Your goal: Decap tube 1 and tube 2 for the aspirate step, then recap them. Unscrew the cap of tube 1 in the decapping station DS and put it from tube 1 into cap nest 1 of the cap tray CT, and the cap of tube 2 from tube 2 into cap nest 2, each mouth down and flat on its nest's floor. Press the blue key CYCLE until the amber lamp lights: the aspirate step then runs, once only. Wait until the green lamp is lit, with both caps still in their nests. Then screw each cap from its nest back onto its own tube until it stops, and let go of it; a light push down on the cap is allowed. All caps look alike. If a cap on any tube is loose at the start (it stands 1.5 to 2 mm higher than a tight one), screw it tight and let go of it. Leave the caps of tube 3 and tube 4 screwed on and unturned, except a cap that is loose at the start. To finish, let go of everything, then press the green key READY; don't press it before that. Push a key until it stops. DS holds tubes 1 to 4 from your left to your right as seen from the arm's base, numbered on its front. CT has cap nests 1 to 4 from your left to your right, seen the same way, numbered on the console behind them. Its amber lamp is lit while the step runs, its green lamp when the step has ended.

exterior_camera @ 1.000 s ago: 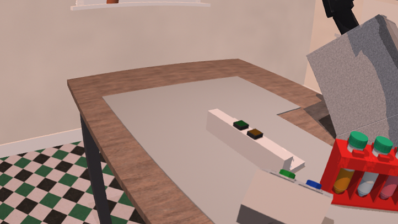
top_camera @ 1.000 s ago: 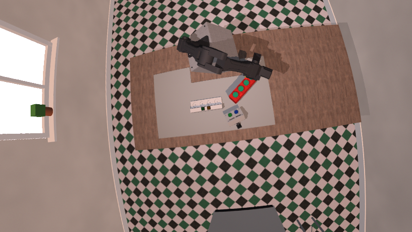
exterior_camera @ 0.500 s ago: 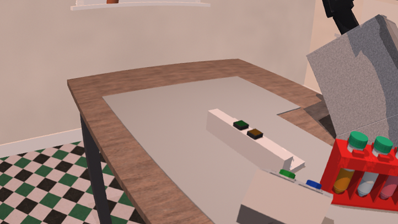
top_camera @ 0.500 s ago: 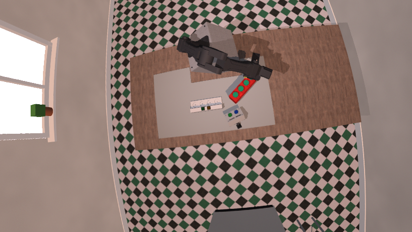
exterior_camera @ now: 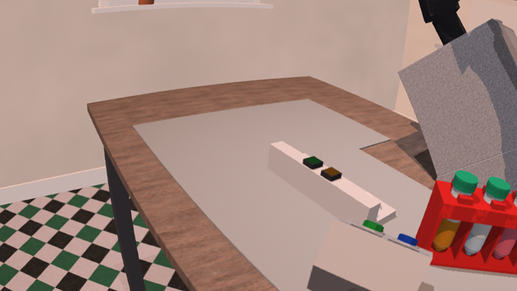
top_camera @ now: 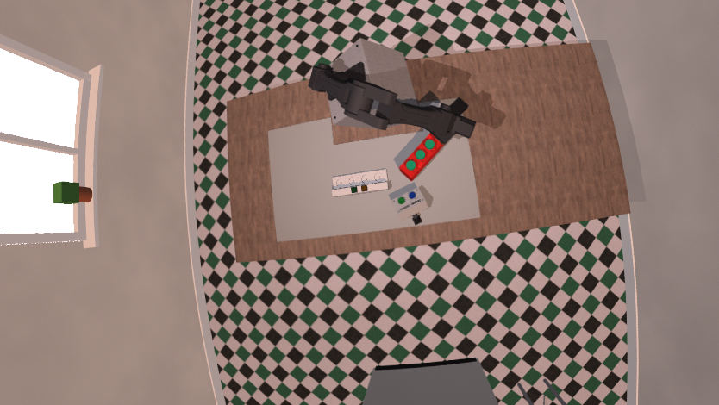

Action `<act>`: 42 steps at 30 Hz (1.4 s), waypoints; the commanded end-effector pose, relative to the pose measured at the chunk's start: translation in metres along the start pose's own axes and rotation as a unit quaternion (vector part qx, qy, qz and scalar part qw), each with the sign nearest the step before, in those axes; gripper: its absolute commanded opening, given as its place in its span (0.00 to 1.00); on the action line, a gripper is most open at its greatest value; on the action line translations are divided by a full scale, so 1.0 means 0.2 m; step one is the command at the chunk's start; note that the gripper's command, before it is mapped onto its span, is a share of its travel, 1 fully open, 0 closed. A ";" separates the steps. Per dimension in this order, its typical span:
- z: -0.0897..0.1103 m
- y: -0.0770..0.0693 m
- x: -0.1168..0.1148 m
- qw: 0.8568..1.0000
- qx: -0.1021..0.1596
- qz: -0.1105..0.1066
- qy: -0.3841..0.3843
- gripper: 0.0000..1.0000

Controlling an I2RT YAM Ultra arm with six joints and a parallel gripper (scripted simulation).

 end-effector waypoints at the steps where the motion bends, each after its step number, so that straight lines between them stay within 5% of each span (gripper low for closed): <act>1: -0.01 -0.02 -0.01 0.991 -0.004 0.005 0.132 0.49; 7: -0.01 -0.02 -0.01 0.967 -0.005 0.004 0.254 0.49; 9: -0.01 -0.02 -0.01 0.945 -0.005 0.004 0.327 0.49; 11: -0.01 -0.02 -0.01 0.945 -0.005 0.004 0.327 0.49; 13: -0.01 -0.02 -0.01 0.912 -0.005 0.003 0.410 0.49; 16: -0.01 -0.02 -0.01 0.894 -0.005 0.003 0.449 0.49; 20: -0.01 -0.02 -0.01 0.831 -0.006 0.003 0.557 0.49; 21: -0.01 -0.02 -0.01 0.831 -0.006 0.003 0.557 0.49; 25: -0.01 -0.02 -0.01 0.756 -0.006 0.002 0.655 0.49; 28: -0.01 -0.02 -0.01 0.755 -0.006 0.002 0.656 0.49; 31: -0.01 -0.02 -0.01 0.670 -0.006 0.001 0.742 0.49; 32: -0.01 -0.02 -0.01 0.667 -0.006 0.001 0.745 0.49; 33: -0.01 -0.02 -0.01 0.635 -0.006 0.001 0.772 0.49; 34: -0.01 -0.02 -0.01 0.635 -0.006 0.001 0.772 0.49; 36: -0.01 -0.02 -0.01 0.576 -0.006 0.000 0.818 0.49; 37: -0.01 -0.02 -0.01 0.569 -0.006 0.000 0.822 0.49; 38: -0.01 -0.02 -0.01 0.534 -0.006 0.000 0.845 0.49; 39: -0.01 -0.02 -0.01 0.534 -0.006 0.000 0.845 0.49; 41: -0.01 -0.02 -0.01 0.471 -0.006 0.000 0.882 0.49; 42: -0.01 -0.02 -0.01 0.462 -0.006 0.000 0.887 0.49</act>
Point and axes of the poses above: the point where the finger pads meet when closed, its own y axis out along the fingers, its own x axis across the jaws, z = x × y, the point moved 4 cm from there along -y, back along the fingers, and after that the axes turned 14 degrees about y, right-handed, at the moved point
